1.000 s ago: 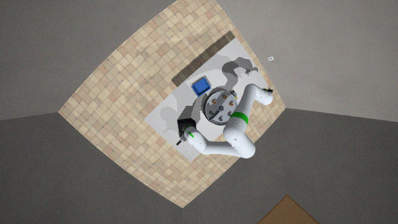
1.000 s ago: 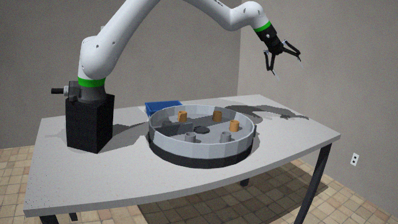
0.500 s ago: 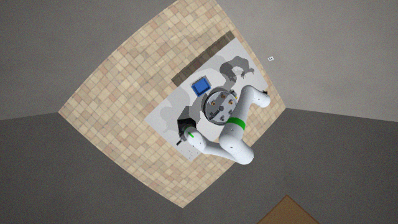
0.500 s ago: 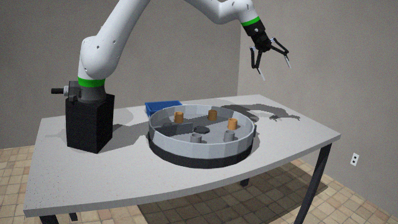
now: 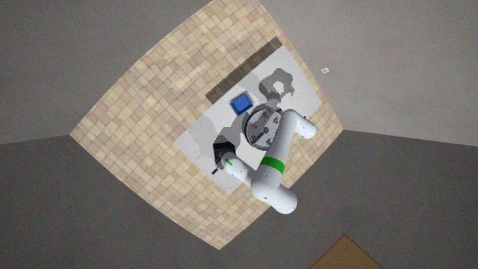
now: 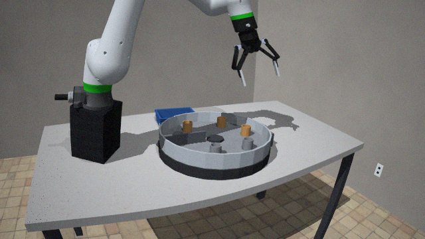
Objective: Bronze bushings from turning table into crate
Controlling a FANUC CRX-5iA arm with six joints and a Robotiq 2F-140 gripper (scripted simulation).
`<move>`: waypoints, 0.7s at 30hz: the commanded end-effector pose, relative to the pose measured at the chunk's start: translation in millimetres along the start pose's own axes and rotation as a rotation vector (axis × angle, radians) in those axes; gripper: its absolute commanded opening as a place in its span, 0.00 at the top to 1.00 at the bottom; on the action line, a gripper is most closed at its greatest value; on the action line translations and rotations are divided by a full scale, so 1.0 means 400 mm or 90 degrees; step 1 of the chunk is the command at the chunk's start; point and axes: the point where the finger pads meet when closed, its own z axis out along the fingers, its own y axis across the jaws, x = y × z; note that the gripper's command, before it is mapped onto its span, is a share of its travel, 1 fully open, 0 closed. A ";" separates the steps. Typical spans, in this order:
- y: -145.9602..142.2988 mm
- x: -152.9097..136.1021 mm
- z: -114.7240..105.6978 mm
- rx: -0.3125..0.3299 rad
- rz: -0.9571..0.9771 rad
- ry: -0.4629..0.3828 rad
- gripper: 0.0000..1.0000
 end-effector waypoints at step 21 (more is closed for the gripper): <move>-0.734 -0.165 -0.137 0.212 -0.226 0.027 0.00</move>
